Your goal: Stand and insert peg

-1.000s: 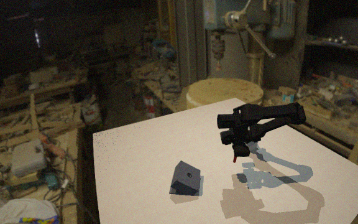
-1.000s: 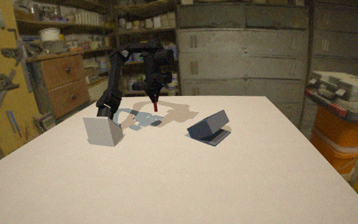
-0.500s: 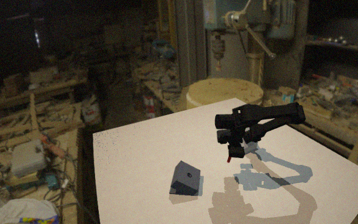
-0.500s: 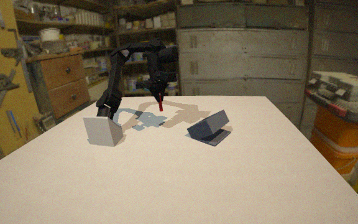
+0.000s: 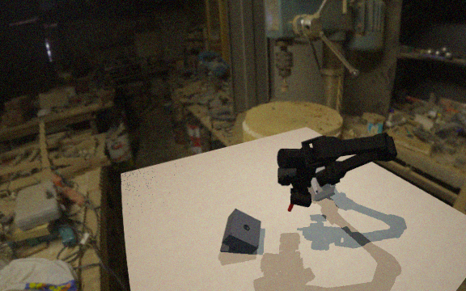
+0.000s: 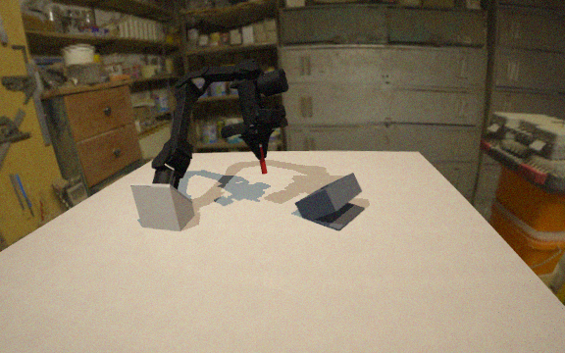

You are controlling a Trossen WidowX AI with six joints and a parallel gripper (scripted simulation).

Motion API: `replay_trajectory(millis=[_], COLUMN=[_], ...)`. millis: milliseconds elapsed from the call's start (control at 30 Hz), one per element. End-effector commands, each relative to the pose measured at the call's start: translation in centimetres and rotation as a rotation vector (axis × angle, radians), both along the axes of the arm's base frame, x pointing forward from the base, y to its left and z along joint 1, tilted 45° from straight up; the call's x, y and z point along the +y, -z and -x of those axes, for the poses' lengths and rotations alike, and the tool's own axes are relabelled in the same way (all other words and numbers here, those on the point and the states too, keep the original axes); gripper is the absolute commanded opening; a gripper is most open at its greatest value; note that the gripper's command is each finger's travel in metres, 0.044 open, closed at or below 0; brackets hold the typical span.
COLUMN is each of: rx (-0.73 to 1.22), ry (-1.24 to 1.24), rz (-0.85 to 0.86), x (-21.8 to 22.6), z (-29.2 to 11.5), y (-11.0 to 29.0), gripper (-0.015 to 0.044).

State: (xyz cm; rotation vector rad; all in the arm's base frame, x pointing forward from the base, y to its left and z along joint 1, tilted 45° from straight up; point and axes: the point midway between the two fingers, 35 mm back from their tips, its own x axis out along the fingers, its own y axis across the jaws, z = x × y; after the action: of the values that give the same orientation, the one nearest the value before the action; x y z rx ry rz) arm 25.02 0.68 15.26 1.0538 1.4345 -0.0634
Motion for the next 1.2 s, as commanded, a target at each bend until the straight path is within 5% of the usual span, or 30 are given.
replay_trajectory(millis=[0,1167], rx=[-0.008,-0.091], ry=[0.029,0.286], rz=[0.016,0.073], x=[-0.3,-1.8], z=[-0.8,-6.9], y=[-0.2,-2.3], gripper=[0.0000,0.0000])
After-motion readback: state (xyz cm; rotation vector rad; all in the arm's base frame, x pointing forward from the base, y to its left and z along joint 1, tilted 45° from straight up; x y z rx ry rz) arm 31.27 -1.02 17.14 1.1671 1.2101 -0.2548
